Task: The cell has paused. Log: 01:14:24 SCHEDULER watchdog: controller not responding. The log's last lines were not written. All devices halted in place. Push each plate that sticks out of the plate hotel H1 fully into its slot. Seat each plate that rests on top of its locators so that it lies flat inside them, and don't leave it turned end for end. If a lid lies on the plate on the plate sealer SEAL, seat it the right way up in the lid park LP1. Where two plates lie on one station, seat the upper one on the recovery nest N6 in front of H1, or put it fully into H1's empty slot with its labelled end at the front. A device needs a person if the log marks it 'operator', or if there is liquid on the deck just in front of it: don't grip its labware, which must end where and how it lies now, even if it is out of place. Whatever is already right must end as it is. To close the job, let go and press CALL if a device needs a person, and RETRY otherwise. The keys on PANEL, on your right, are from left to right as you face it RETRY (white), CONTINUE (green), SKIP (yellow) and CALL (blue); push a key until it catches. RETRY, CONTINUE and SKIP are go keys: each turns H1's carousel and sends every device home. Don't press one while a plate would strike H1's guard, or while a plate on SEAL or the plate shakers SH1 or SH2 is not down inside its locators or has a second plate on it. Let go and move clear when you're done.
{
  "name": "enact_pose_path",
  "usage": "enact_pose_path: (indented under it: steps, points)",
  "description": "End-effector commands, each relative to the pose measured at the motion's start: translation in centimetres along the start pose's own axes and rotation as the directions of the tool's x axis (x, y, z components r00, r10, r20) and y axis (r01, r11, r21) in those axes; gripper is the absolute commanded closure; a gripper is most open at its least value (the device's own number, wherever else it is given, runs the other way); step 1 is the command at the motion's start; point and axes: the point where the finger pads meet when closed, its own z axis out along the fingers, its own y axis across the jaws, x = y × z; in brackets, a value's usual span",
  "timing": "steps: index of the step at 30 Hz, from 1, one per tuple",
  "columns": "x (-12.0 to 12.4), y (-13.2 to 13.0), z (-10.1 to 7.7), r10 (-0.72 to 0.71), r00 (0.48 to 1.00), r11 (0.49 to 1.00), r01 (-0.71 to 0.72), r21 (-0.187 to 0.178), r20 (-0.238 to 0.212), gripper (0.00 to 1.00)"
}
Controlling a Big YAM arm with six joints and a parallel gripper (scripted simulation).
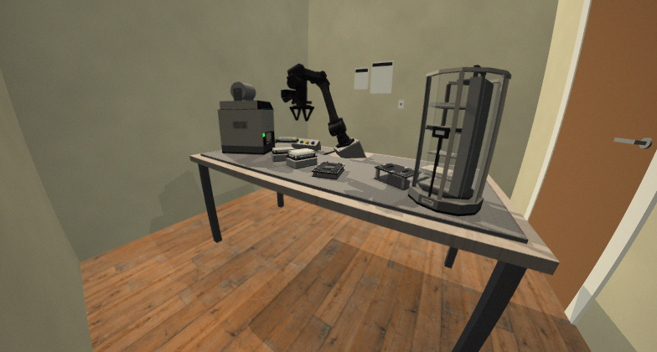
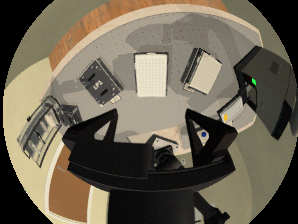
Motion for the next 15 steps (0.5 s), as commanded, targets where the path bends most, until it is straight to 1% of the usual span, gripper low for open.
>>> enact_pose_path:
  steps: [1,2,4,15]
  points:
    - [-0.5,0.0,2.2,-0.012,1.0,1.0,0.012,0.002,-0.001,0.0]
    - [-0.5,0.0,2.7,-0.012,1.0,1.0,0.012,0.002,-0.001,0.0]
    - [-0.5,0.0,2.7,-0.012,1.0,1.0,0.012,0.002,-0.001,0.0]
    - [-0.5,0.0,8.2,-0.012,1.0,1.0,0.012,0.002,-0.001,0.0]
